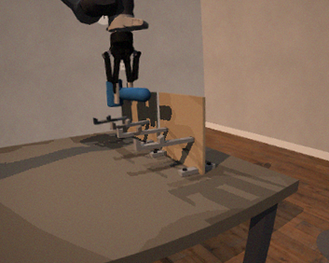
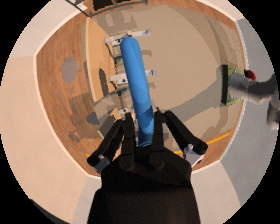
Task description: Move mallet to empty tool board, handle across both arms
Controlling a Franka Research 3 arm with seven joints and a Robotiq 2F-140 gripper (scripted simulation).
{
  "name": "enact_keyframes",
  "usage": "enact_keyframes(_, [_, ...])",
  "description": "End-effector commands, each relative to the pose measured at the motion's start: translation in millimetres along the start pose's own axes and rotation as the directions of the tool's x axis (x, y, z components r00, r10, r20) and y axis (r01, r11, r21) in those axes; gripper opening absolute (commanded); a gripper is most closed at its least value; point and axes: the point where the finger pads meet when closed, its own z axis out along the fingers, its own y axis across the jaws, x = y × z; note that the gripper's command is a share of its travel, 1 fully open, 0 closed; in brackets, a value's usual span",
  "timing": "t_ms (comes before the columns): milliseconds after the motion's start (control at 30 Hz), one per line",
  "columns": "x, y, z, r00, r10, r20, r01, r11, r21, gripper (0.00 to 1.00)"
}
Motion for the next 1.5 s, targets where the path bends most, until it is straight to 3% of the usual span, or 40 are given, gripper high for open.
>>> enact_keyframes(0, [-41.6, -4.3, -3.6, 0.996, 0.09, -0.002, -0.09, 0.996, 0.002, 0.0])
enact_keyframes(400, [-183.8, 7.3, -2.3, 0.996, 0.091, 0.004, -0.091, 0.996, 0.002, 0.0])
enact_keyframes(433, [-187.5, 8.1, -2.3, 0.996, 0.091, 0.004, -0.091, 0.996, 0.002, 0.0])
enact_keyframes(600, [-187.6, 8.1, -2.3, 0.997, 0.072, 0.004, -0.072, 0.997, 0.002, 0.0])
enact_keyframes(800, [-188.2, 7.8, -2.5, 0.988, -0.152, 0.003, 0.152, 0.988, 0.003, 0.0])
enact_keyframes(1467, [-188.2, 7.7, 1.2, 0.988, -0.155, 0.003, 0.155, 0.988, 0.003, 0.0])
